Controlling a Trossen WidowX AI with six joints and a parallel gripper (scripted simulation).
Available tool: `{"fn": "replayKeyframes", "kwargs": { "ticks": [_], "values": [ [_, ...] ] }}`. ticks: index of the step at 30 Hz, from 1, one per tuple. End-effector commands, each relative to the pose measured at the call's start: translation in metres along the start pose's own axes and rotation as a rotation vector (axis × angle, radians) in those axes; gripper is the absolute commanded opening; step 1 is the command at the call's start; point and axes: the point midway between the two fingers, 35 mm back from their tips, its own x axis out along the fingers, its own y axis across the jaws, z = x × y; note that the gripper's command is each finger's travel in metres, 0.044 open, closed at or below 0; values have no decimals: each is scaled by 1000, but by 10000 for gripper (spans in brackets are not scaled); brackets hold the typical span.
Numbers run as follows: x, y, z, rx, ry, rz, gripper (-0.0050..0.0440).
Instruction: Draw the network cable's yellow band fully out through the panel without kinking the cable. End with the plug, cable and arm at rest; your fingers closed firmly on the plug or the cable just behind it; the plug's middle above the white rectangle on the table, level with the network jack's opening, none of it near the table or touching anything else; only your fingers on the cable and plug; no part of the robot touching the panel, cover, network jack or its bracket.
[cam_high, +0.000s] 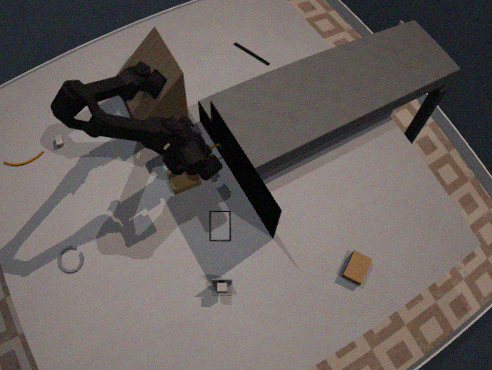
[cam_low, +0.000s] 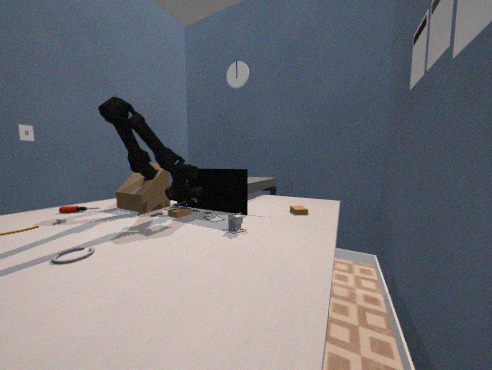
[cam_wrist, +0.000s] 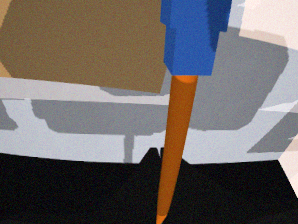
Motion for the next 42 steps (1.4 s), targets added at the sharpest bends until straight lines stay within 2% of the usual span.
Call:
{"fn": "replayKeyframes", "kwargs": {
  "ticks": [1, 42],
  "values": [
    [-11, 6, 26, 31, -65, 27, -50],
    [-47, -1, 108, 32, -67, 29, -50]
  ]
}}
